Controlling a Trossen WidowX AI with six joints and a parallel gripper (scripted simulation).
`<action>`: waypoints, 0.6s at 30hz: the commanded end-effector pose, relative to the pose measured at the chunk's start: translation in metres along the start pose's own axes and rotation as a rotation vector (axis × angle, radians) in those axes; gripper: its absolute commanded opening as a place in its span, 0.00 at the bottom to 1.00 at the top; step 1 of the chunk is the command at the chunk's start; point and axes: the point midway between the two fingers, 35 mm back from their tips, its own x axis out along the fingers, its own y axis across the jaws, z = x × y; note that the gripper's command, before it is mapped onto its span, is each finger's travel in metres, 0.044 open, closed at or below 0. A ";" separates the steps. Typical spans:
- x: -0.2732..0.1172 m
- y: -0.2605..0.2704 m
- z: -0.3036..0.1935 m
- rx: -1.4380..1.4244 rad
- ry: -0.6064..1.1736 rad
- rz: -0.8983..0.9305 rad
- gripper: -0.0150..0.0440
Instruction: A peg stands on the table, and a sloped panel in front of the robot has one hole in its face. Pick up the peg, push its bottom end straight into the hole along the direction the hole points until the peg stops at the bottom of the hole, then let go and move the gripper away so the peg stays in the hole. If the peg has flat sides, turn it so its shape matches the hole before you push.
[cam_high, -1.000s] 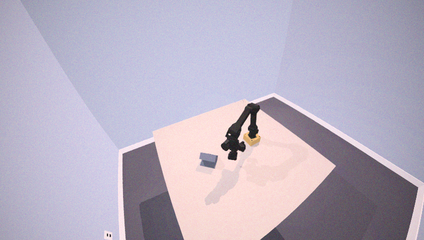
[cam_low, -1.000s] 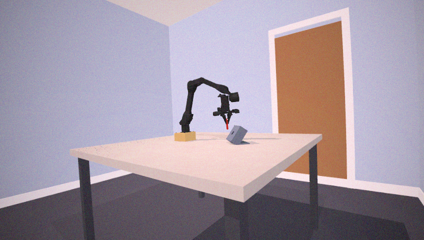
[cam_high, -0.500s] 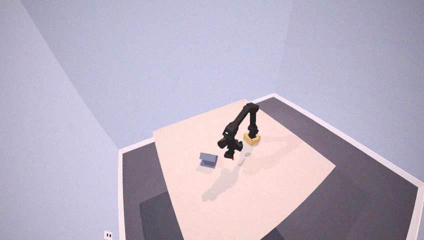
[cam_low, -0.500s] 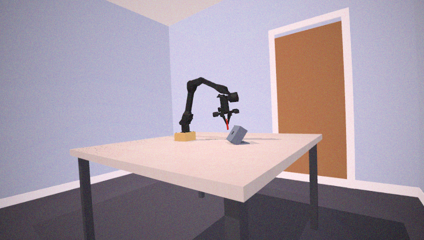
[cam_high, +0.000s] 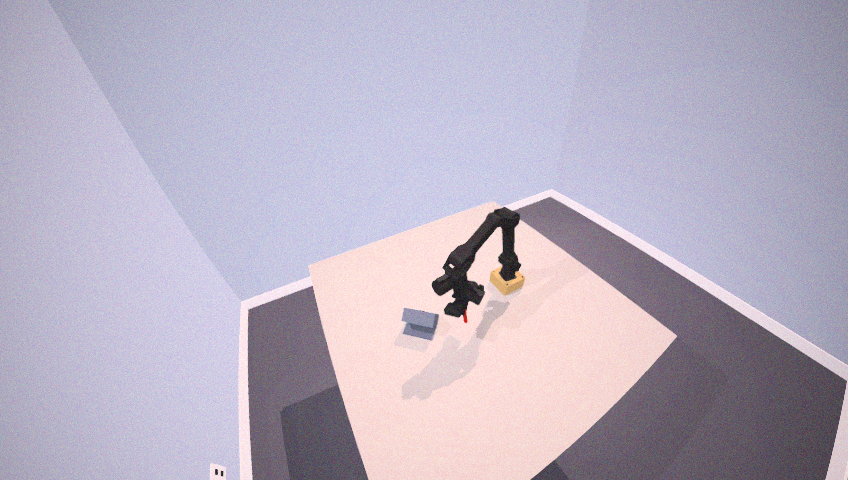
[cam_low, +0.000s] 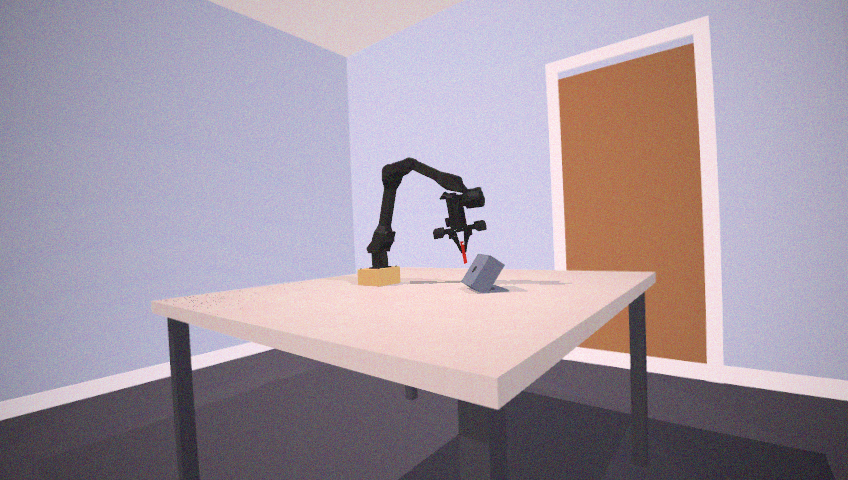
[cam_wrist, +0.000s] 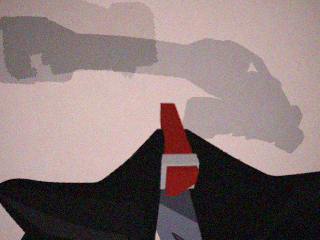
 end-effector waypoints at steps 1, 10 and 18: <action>0.001 0.002 -0.004 0.039 -0.018 -0.010 0.25; -0.001 0.003 -0.014 0.111 -0.043 -0.039 0.25; -0.003 0.004 -0.024 0.174 -0.065 -0.065 0.25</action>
